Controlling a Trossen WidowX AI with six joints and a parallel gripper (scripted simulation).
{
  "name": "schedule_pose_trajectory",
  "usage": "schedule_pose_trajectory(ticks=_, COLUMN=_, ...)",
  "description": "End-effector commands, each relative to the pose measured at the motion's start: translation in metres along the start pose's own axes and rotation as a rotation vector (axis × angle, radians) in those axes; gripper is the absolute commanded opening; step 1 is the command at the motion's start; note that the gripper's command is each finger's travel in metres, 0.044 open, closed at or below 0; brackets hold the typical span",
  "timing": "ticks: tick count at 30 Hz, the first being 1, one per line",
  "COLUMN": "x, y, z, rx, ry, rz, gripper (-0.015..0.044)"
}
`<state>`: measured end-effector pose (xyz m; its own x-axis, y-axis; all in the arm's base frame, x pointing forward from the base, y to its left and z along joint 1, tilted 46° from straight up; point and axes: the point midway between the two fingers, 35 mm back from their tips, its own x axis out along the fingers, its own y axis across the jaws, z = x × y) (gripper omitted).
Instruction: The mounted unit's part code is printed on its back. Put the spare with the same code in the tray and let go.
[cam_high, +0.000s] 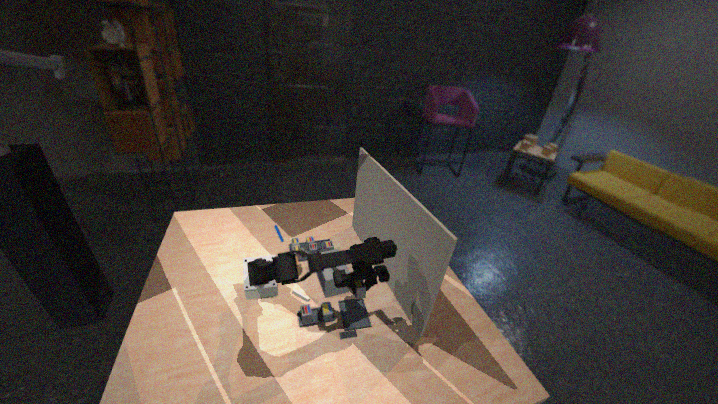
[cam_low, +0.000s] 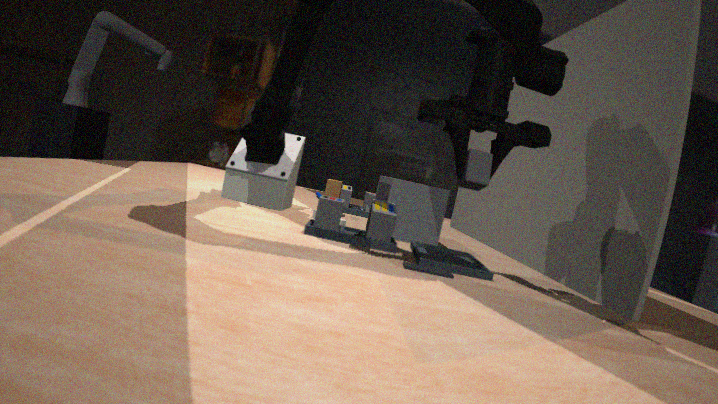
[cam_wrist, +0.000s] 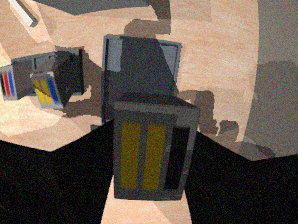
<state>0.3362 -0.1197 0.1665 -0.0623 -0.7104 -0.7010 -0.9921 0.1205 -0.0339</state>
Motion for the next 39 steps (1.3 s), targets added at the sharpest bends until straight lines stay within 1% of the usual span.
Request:
schedule_pose_trajectory(ticks=1, x=0.004, y=0.000, z=0.000, rx=-0.006, ry=0.004, rz=0.000, gripper=0.0000)
schedule_pose_trajectory(ticks=39, x=0.036, y=0.000, z=0.000, rx=-0.005, ry=0.002, rz=0.001, gripper=0.0000)
